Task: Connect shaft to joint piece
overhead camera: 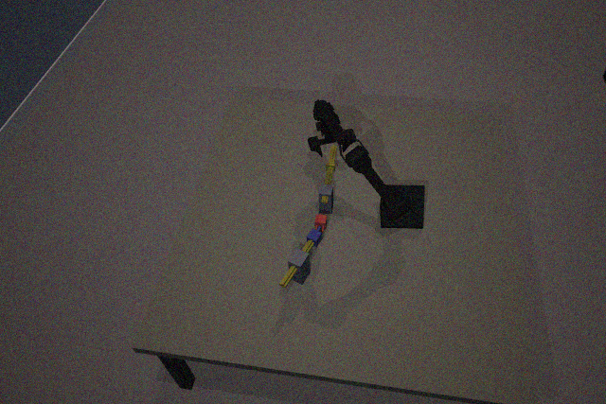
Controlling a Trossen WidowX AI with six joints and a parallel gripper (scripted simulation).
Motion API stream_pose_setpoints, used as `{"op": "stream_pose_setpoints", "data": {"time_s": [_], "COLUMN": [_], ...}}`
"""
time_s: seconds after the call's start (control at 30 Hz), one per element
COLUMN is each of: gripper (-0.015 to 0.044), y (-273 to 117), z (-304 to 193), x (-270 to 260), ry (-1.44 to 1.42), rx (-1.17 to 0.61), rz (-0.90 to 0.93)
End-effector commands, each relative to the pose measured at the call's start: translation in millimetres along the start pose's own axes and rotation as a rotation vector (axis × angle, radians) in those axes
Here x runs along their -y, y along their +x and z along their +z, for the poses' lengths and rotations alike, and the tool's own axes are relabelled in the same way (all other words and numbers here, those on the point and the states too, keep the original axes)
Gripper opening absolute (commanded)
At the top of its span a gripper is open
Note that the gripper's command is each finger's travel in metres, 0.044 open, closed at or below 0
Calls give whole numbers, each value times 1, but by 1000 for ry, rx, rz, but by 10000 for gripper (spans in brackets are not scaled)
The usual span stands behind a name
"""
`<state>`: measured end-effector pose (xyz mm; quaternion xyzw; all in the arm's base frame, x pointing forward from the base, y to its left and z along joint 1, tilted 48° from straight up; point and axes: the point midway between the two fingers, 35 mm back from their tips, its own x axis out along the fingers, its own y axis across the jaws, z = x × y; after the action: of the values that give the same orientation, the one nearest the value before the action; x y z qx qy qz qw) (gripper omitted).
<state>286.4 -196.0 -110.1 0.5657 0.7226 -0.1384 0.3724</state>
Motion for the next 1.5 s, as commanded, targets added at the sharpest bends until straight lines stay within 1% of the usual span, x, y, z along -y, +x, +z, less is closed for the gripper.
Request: {"op": "stream_pose_setpoints", "data": {"time_s": [0.0,0.27,0.5,1.17,1.47], "gripper": [440,440,440,440,204], "y": [8,19,20,49,49], "z": [-1,-2,-2,-3,-3], "x": [-1,0,0,-1,-1], "ry": [136,392,398,398,398], "rx": [-6,-7,-7,-8,-8], "rz": [0,-3,-3,-2,-2]}}
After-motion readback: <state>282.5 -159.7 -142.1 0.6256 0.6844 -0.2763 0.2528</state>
